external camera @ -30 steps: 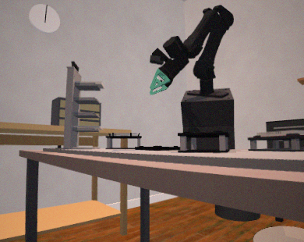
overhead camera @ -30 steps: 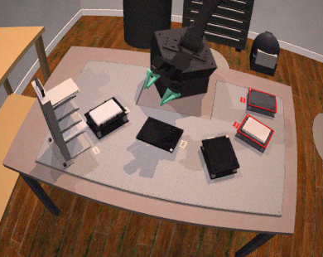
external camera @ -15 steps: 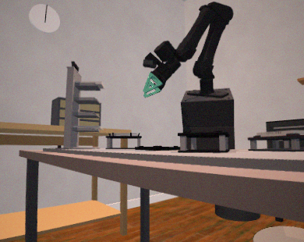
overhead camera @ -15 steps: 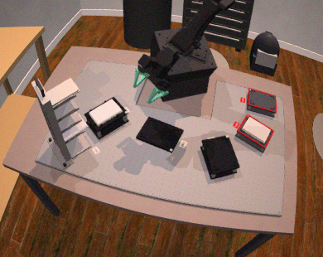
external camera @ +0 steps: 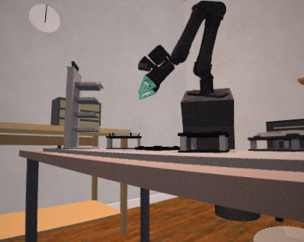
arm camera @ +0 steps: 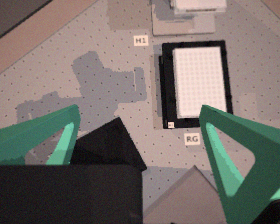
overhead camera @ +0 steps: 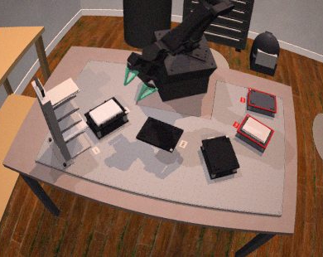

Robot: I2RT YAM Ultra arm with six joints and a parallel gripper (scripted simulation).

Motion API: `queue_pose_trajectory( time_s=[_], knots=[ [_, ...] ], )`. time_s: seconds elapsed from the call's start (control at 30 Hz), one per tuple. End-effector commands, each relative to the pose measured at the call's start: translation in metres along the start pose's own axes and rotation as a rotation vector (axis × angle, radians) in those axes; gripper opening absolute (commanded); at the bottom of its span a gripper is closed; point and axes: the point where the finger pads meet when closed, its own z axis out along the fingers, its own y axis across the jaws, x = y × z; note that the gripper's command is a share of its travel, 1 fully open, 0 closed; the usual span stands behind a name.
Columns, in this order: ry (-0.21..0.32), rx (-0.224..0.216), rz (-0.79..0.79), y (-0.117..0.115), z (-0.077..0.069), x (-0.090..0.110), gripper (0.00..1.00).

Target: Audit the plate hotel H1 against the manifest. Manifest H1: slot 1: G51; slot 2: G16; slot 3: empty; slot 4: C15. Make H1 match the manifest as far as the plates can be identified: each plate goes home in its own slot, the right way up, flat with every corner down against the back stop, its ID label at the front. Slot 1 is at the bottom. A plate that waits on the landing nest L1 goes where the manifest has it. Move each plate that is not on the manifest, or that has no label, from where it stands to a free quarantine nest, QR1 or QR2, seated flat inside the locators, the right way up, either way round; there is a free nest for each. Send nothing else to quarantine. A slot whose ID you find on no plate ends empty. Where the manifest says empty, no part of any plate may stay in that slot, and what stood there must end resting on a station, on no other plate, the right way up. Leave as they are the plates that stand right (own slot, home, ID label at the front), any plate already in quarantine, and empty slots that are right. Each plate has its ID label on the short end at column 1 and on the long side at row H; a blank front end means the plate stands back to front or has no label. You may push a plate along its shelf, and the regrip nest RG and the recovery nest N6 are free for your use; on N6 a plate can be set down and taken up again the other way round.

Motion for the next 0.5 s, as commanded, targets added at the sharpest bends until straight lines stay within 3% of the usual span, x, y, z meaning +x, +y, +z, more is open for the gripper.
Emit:
queue_pose_trajectory(
  time_s=[0.0, 0.47],
  knots=[
    [-0.051, -0.042, -0.033, 0.002, 0.001, -0.020, 1.00],
    [-0.051, -0.041, -0.034, -0.034, 0.014, -0.033, 1.00]
  ],
)
